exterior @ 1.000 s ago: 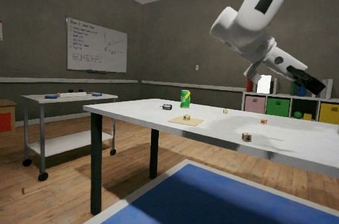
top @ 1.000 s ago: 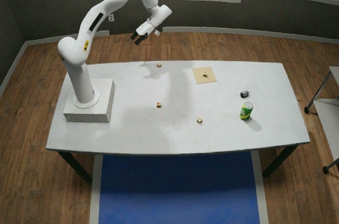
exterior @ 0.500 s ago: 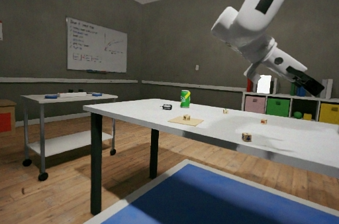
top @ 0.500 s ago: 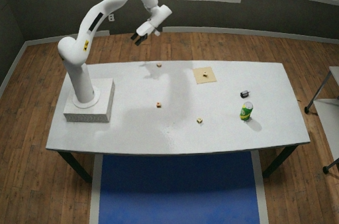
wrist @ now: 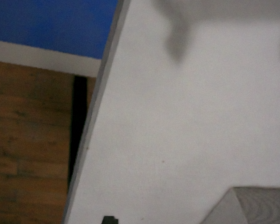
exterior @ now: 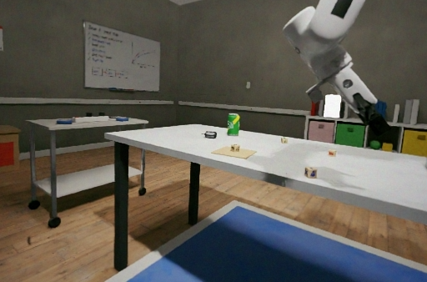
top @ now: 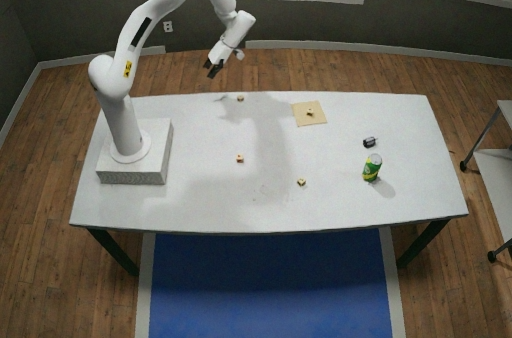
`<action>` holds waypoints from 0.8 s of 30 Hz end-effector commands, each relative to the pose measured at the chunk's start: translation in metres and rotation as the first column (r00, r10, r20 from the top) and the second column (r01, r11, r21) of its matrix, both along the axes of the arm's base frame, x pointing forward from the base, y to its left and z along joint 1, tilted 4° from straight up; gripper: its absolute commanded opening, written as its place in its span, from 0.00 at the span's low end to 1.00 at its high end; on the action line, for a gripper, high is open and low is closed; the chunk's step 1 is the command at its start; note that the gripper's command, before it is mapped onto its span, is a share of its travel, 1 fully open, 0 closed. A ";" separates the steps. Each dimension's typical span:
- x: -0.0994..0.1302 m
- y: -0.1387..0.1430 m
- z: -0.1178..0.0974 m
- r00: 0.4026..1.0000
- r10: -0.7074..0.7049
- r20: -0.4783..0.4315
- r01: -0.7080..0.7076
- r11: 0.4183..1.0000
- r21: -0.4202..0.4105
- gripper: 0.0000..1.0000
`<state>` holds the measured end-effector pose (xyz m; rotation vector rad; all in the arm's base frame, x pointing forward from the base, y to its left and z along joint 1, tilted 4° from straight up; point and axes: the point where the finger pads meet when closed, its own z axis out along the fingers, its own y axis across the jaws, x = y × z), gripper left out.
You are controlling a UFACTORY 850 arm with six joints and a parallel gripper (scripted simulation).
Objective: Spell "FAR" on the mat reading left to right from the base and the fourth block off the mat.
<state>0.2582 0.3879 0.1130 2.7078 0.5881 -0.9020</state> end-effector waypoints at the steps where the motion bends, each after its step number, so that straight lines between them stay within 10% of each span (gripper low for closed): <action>1: 0.012 -0.005 -0.014 0.994 -0.044 0.103 0.036 0.996 0.081 1.00; 24: 0.068 -0.035 -0.038 0.866 -0.243 0.437 0.089 0.935 0.344 1.00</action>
